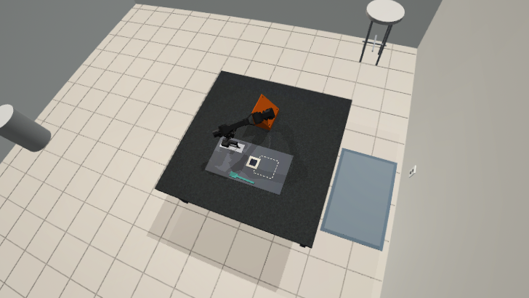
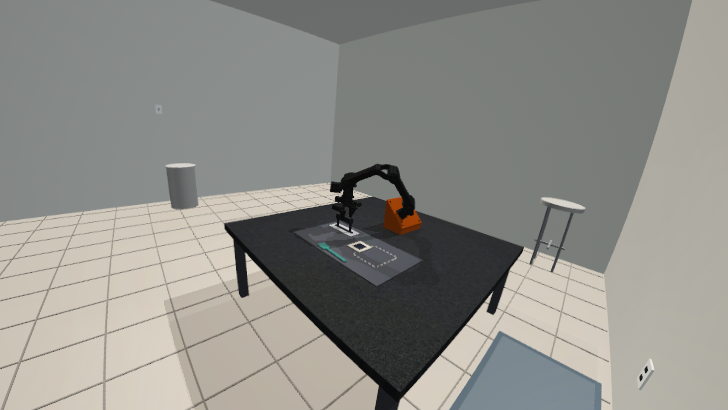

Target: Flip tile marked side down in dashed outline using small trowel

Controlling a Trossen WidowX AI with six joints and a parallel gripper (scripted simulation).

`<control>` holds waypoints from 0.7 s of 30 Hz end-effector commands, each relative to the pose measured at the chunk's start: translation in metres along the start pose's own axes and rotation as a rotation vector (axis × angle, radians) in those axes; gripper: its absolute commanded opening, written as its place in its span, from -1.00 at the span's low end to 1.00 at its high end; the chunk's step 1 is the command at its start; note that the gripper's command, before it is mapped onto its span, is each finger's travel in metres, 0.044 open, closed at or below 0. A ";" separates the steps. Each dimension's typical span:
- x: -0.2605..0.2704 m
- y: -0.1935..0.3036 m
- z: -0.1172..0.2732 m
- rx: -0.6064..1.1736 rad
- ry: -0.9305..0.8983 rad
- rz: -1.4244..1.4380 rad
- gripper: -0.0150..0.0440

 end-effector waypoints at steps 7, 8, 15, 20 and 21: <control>0.000 0.000 -0.002 0.002 -0.005 -0.005 0.22; 0.000 0.000 -0.002 0.002 -0.005 -0.005 0.20; 0.000 0.000 -0.002 0.002 -0.005 -0.005 0.04; 0.000 0.000 -0.002 0.002 -0.005 -0.005 -0.05; 0.000 0.000 -0.002 0.002 -0.005 -0.005 -0.05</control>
Point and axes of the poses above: the point midway between the two fingers, 35 mm back from their tips, its own z axis back along the fingers, its own x axis across the jaws, y = z × x, the point moved 8 cm from there along z, back along the fingers, and after that the axes turned 7 degrees about -z, right-handed, at the moved point
